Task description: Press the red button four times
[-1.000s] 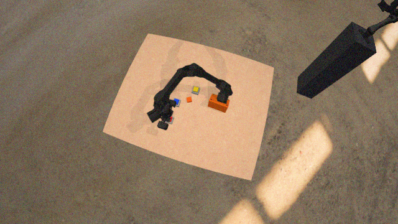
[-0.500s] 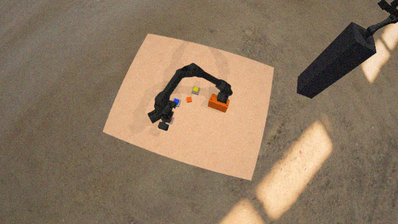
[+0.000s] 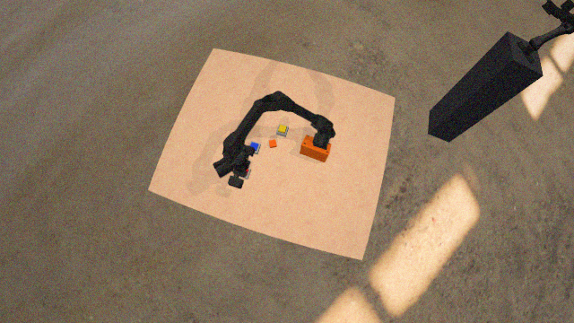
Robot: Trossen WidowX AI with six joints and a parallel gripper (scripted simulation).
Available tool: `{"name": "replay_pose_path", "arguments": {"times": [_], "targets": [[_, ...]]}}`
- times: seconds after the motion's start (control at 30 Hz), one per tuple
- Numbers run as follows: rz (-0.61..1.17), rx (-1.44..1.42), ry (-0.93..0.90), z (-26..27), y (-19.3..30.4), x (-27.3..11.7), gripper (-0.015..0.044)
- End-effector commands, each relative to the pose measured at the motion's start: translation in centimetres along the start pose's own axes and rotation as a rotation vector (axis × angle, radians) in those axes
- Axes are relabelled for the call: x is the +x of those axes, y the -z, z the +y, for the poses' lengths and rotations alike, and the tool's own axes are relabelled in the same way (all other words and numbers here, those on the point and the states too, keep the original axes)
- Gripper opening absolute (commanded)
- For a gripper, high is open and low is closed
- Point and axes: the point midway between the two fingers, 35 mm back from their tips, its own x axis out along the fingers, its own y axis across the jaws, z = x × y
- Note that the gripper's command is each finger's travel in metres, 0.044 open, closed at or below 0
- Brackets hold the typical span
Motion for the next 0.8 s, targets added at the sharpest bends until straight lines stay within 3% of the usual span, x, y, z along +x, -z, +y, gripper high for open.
{"name": "replay_pose_path", "arguments": {"times": [0.0,0.13,0.3,0.77], "targets": [[0.005,-0.009,0.008,-0.2,0.2,0.3,0.0020],[0.005,-0.009,0.008,-0.2,0.2,0.3,0.0020],[0.005,-0.010,0.007,-0.1,0.2,-3.1,0.0020],[0.005,-0.009,0.007,-0.1,0.1,-1.6,0.0020]]}}
